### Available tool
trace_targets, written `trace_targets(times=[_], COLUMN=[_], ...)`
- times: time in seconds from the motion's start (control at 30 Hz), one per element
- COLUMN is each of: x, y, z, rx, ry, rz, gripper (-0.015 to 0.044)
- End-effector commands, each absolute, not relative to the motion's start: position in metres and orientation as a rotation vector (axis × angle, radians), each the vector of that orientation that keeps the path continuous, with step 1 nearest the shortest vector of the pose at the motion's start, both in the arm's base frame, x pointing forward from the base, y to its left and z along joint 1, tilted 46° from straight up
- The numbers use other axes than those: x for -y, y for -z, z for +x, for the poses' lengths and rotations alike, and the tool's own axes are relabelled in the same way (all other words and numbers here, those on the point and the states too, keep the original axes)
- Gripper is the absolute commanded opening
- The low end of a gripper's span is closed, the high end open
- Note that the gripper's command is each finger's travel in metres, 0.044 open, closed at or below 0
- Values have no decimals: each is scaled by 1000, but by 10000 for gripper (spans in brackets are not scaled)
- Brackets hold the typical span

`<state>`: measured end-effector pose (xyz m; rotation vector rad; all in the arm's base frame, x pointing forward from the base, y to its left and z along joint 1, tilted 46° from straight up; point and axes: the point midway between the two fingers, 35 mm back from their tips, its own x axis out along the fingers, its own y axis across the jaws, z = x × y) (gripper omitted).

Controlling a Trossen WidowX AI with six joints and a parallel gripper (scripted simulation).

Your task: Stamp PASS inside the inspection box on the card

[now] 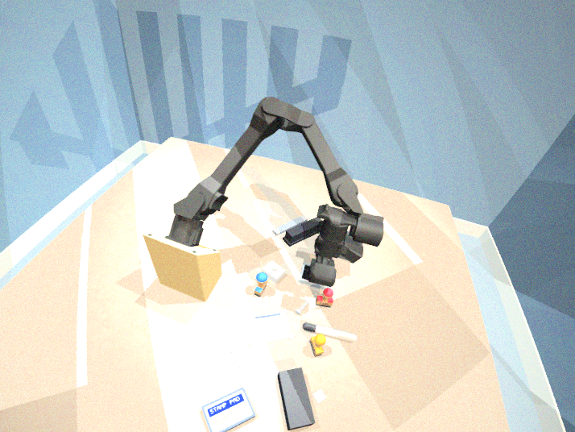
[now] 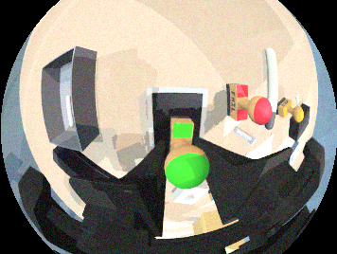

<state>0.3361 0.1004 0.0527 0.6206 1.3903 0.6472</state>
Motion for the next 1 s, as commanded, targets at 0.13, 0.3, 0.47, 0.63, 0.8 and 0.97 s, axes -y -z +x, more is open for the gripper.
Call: trace_targets(times=[0.13,0.3,0.47,0.63,0.8,0.97], x=[-98,-92,-86,-80,-75,-69], y=[-56,-61,-67,-72,-78,-84], z=[338,338,337,337,336,335], rx=[-1381,-1382,-1382,-1382,-1382,-1382], ry=[-652,-651,-651,-650,-650,-650], rz=[617,616,615,615,615,615], gripper=[0,0,0,0,0,0])
